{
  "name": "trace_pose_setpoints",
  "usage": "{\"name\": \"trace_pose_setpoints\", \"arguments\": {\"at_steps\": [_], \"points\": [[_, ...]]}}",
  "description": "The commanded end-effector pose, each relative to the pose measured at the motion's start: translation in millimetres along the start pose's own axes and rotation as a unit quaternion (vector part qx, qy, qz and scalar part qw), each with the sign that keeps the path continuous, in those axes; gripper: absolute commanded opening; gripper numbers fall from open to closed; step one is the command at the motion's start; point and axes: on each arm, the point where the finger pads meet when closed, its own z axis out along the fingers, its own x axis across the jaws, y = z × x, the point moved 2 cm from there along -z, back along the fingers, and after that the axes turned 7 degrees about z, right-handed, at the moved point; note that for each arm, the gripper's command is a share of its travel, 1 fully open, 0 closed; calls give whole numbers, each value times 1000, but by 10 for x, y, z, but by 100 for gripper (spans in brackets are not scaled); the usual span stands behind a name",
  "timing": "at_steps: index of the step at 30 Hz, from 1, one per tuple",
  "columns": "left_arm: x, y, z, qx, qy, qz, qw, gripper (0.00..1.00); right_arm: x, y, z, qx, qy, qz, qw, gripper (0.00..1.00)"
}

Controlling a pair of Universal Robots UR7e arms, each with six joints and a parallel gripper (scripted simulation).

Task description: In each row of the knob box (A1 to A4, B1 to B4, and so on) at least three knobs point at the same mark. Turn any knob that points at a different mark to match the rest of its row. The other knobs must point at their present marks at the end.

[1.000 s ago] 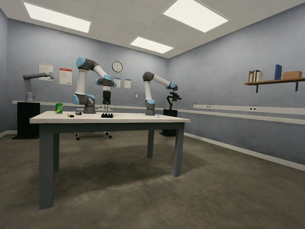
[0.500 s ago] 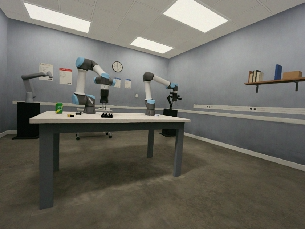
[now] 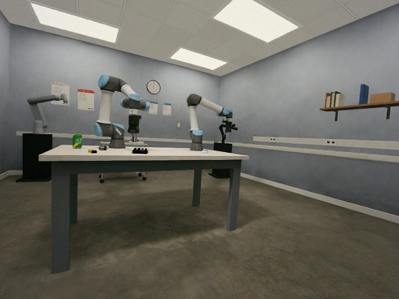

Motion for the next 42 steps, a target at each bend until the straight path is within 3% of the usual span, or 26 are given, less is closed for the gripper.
{"name": "trace_pose_setpoints", "arguments": {"at_steps": [1,42], "points": [[15,-10,4,0,0,-2,1000,100,5,21,-26,-1,1,11,1000,46],[15,-10,4,0,0,-2,1000,100,-13,7,44,0,-2,11,1000,46]]}}
